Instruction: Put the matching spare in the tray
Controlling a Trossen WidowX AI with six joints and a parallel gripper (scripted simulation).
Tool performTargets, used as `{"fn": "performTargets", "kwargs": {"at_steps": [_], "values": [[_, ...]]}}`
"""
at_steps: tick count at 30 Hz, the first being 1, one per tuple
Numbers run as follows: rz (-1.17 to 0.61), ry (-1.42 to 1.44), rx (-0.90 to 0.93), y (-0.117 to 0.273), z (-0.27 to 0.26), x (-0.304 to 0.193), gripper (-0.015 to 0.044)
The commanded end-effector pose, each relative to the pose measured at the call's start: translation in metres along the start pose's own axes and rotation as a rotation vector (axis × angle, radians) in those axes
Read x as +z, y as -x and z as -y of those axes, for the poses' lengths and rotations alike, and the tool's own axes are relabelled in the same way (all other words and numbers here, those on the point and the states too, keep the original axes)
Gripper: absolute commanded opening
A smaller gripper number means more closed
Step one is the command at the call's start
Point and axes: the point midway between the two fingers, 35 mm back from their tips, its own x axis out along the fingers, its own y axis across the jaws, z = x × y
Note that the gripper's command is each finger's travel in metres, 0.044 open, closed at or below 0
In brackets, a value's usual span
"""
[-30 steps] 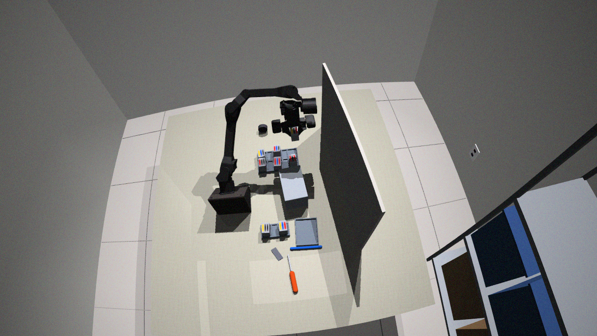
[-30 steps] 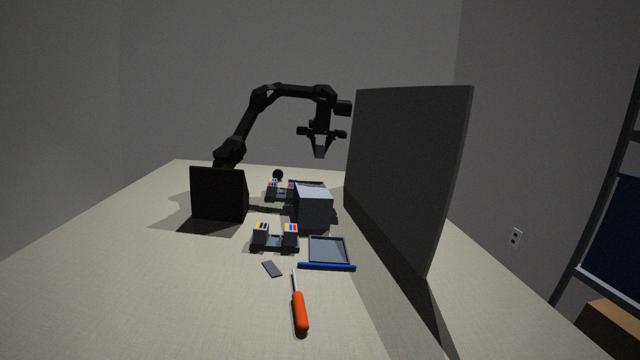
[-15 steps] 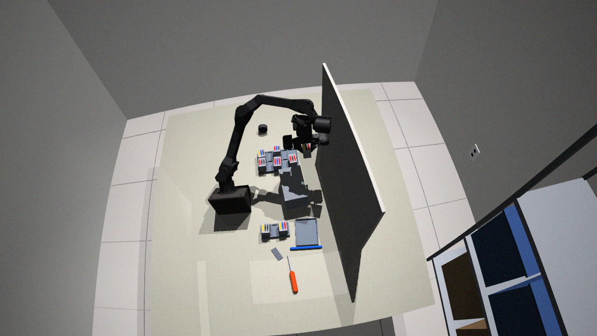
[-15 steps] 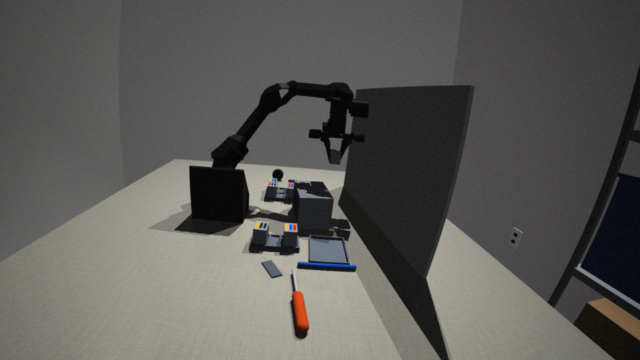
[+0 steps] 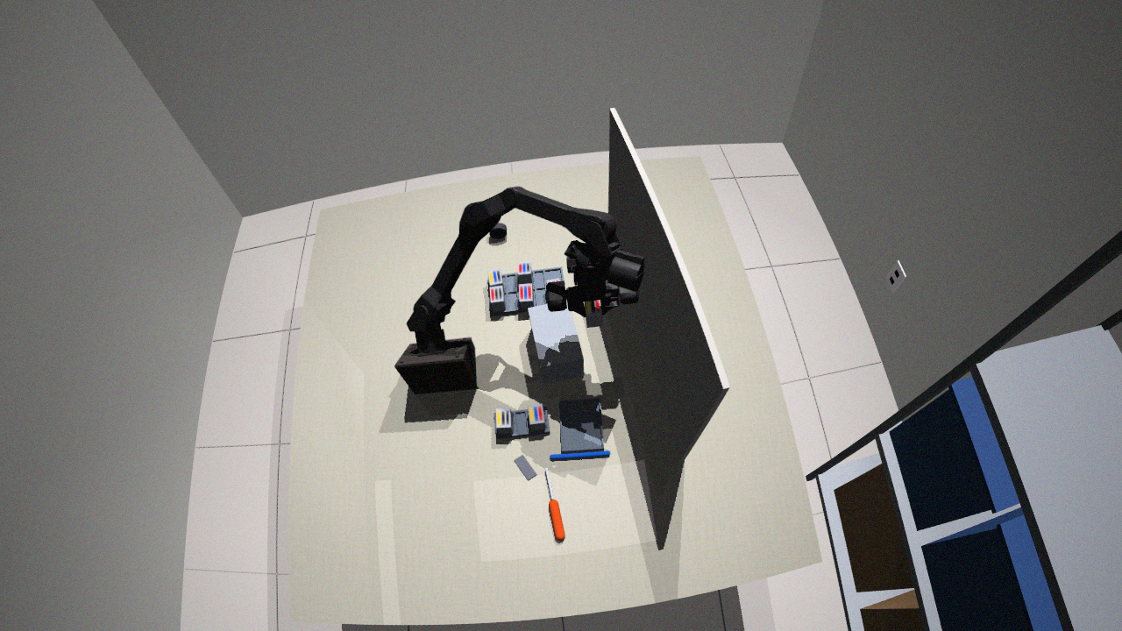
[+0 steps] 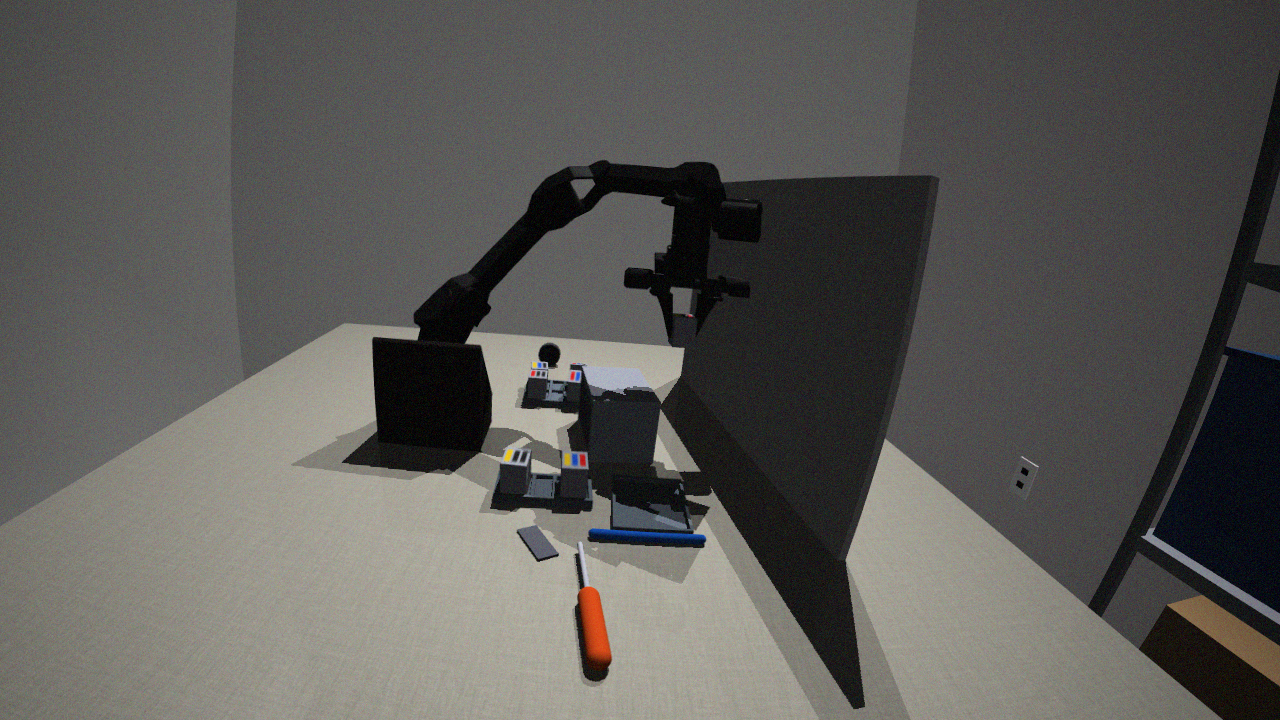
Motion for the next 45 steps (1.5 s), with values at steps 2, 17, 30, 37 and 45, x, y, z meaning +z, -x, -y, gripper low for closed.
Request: {"fn": "performTargets", "kwargs": {"at_steps": [2, 17, 30, 37, 45], "values": [[-0.002, 0.012, 0.005, -0.001, -0.001, -0.039, 0.0], [0.029, 0.043, 0.019, -0.013, -0.027, -0.148, 0.0], [0.053, 0.06, 0.021, -0.023, -0.047, -0.192, 0.0], [0.052, 0.06, 0.021, -0.029, -0.046, -0.192, 0.0], [0.052, 0.059, 0.02, -0.036, -0.044, -0.193, 0.0]]}}
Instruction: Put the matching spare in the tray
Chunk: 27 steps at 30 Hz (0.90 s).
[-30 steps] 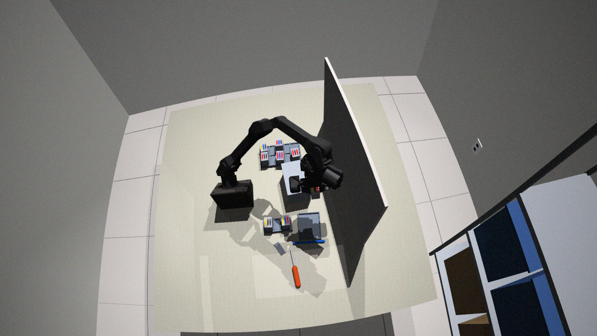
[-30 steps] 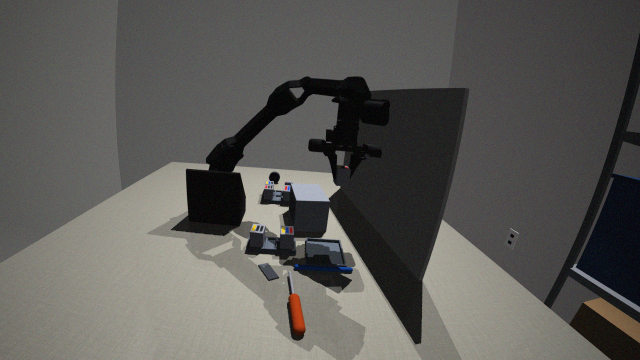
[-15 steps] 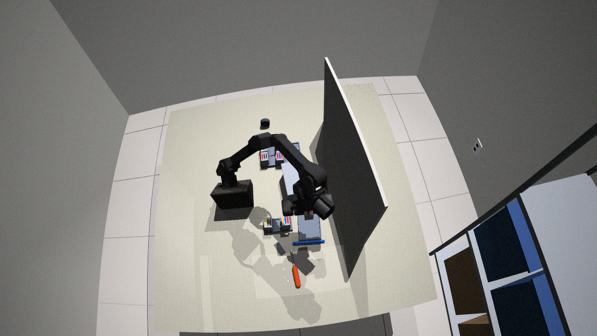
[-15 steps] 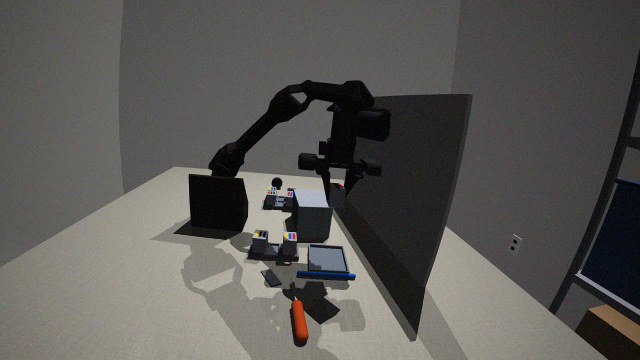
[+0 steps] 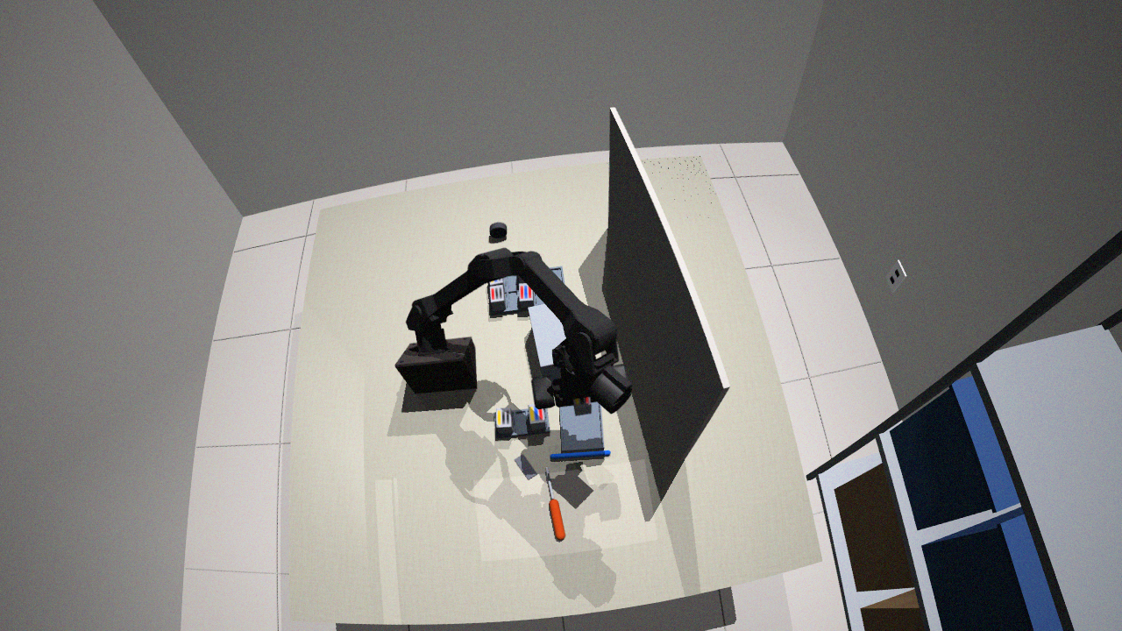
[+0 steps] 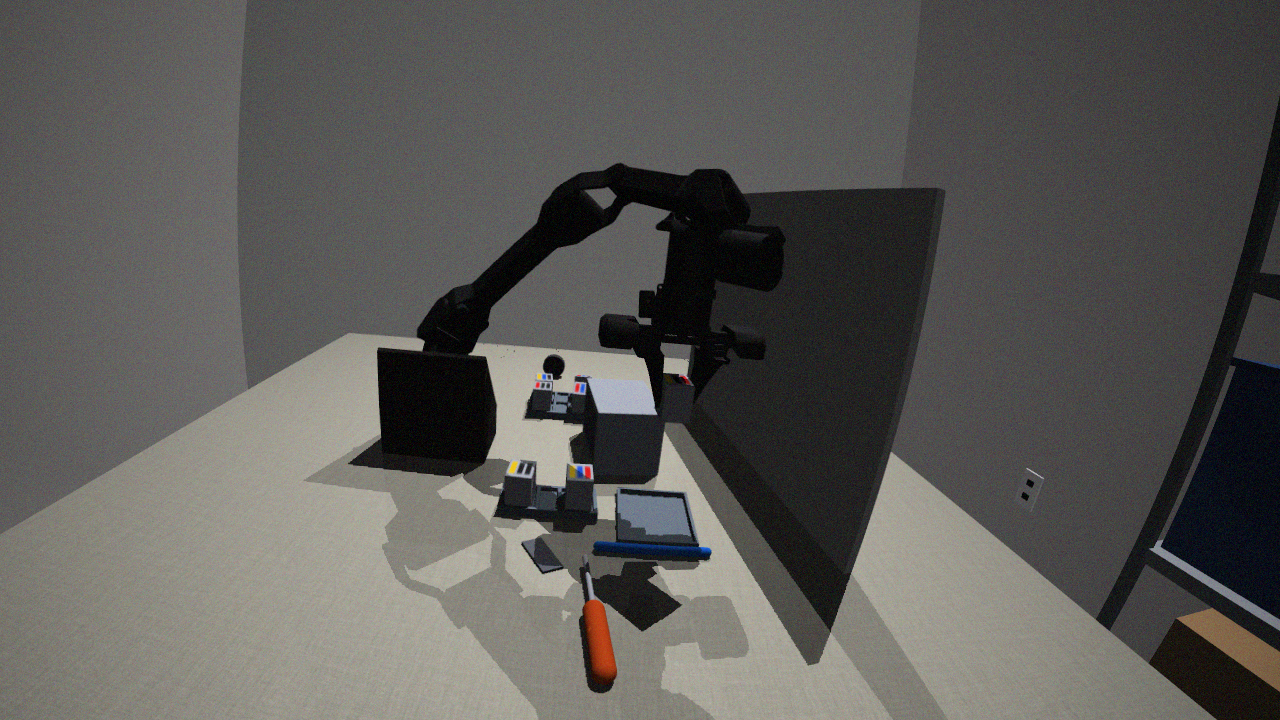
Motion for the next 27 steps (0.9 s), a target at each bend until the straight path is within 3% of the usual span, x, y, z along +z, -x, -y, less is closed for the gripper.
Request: {"fn": "performTargets", "kwargs": {"at_steps": [1, 27], "values": [[0.003, -0.004, -0.002, -0.004, 0.001, 0.0, 0.0], [0.002, -0.004, -0.003, -0.027, 0.004, -0.002, 0.0]]}}
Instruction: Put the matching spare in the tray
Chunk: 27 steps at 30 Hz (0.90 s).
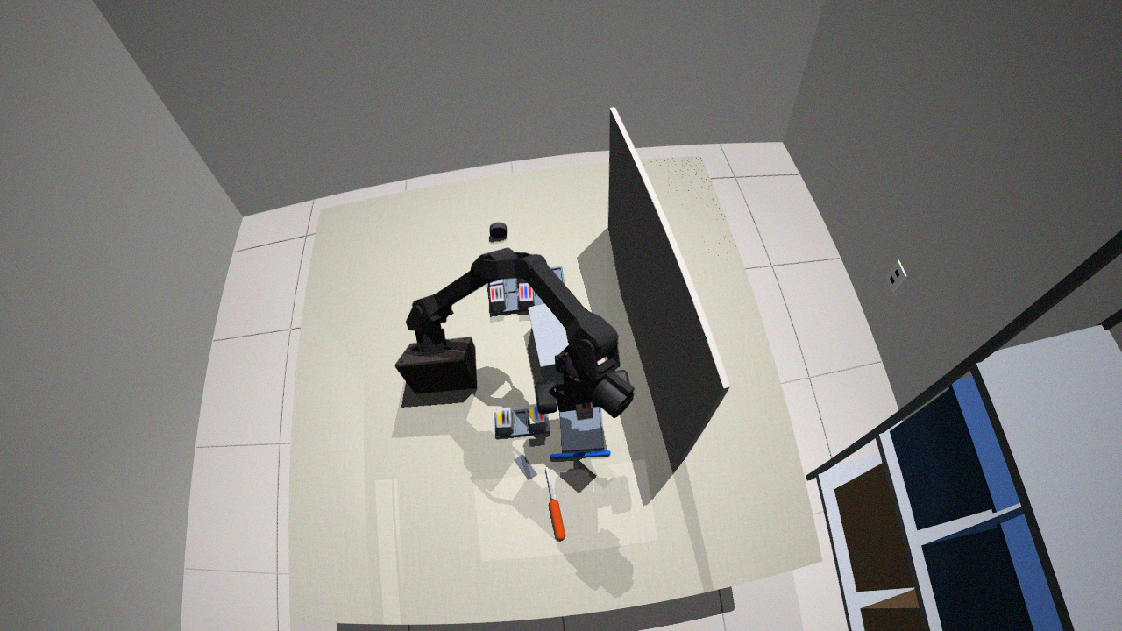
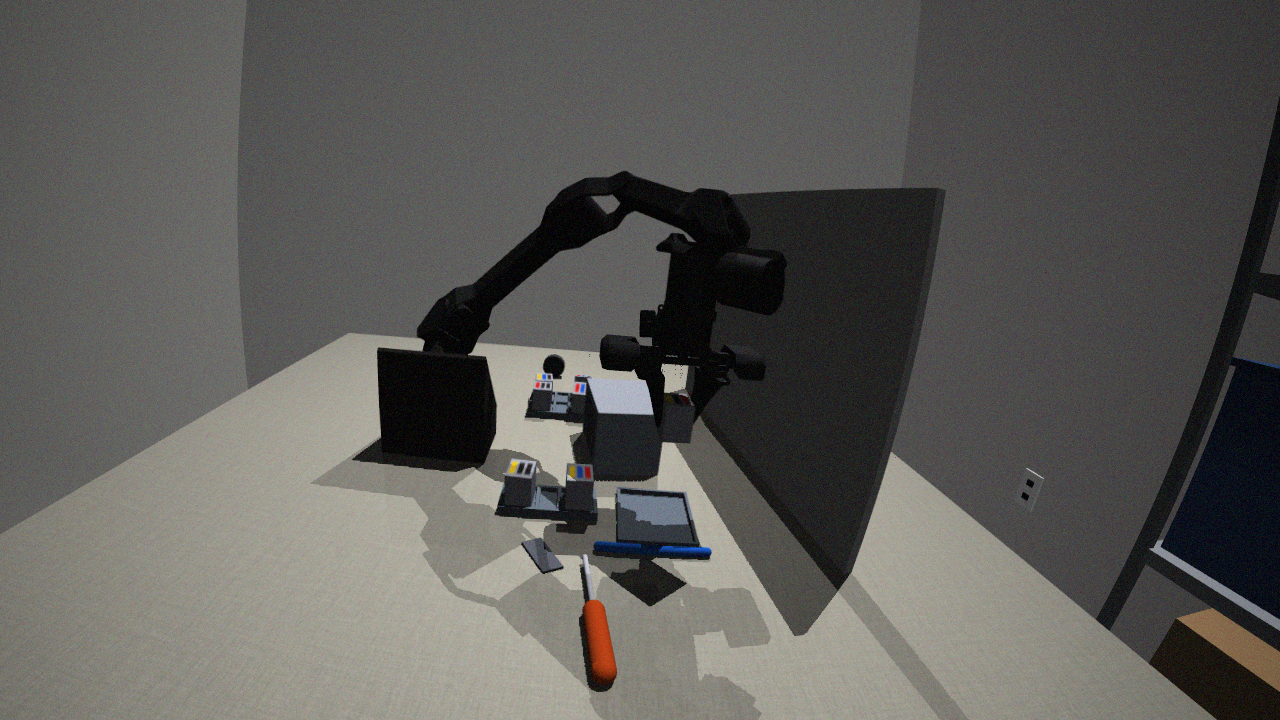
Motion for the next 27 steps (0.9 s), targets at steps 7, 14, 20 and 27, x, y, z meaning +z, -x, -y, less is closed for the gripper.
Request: {"fn": "performTargets", "kwargs": {"at_steps": [7, 14, 20, 27], "values": [[0.003, -0.004, -0.002, -0.01, 0.001, 0.0, 0.0], [0.003, -0.004, -0.002, -0.016, 0.002, 0.0, 0.0], [0.003, -0.004, -0.002, -0.021, 0.002, -0.001, 0.0], [0.003, -0.004, -0.003, -0.027, 0.002, -0.001, 0.0]]}}
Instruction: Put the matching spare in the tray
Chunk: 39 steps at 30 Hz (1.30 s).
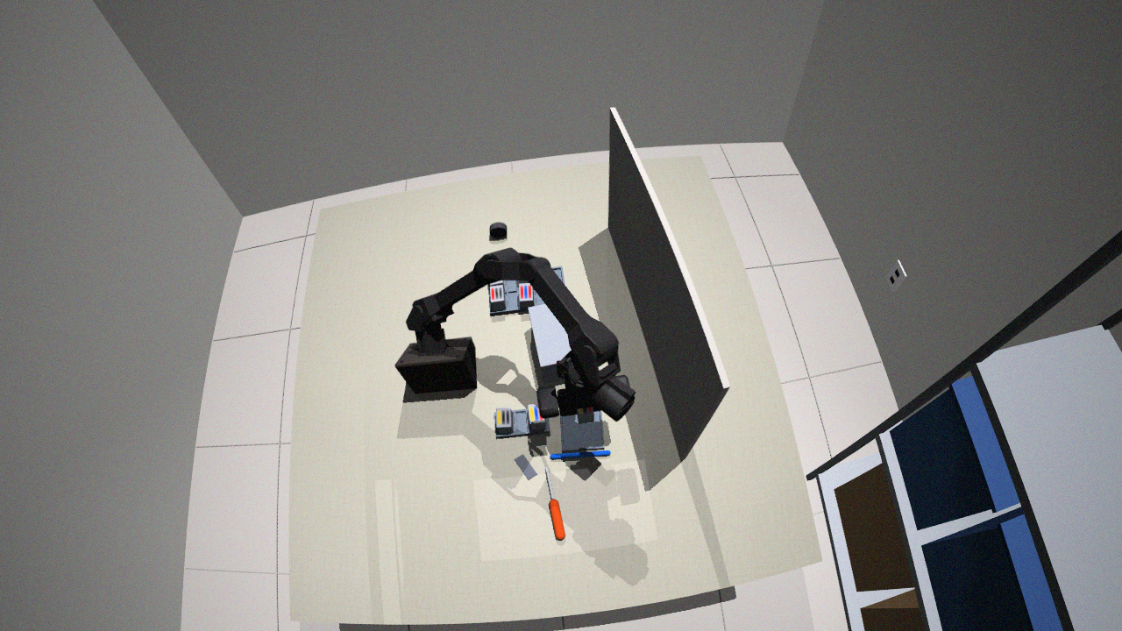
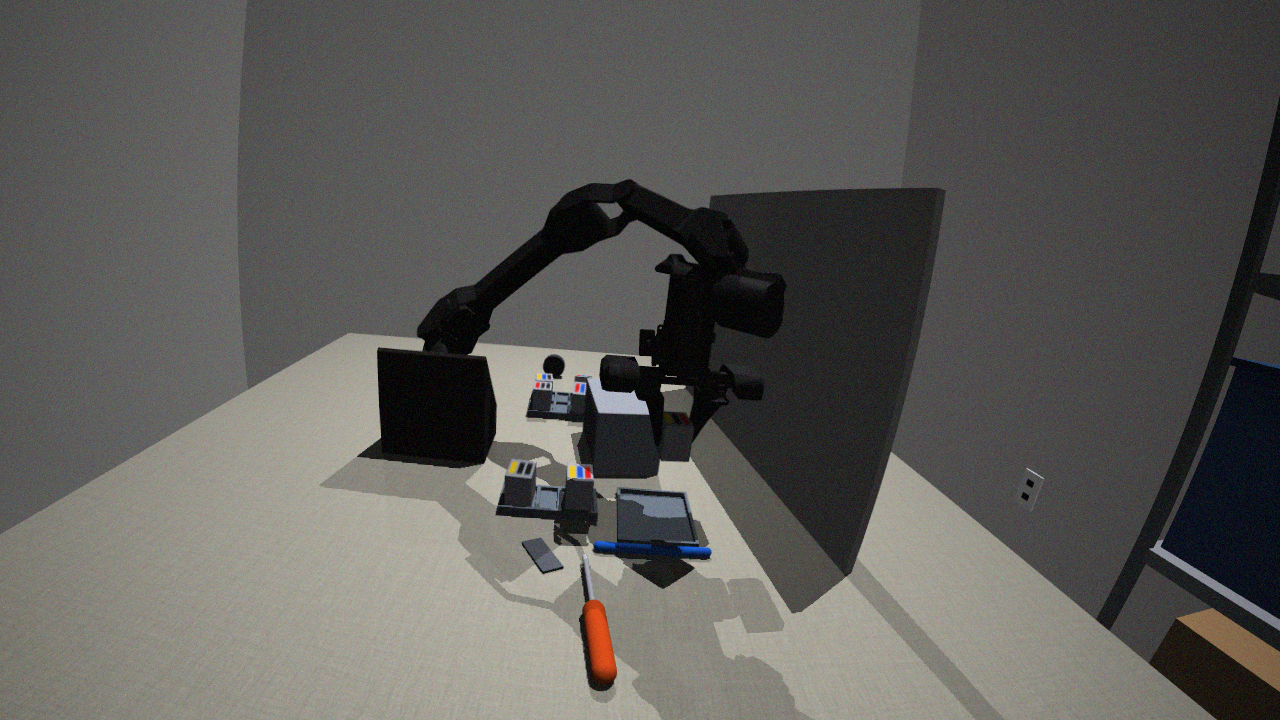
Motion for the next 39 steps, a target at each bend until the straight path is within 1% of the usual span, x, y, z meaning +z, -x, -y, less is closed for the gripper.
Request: {"fn": "performTargets", "kwargs": {"at_steps": [1, 39], "values": [[0.003, -0.004, -0.002, -0.004, 0.0, 0.0, 0.0], [0.005, -0.004, -0.002, -0.037, 0.0, 0.001, 0.0]]}}
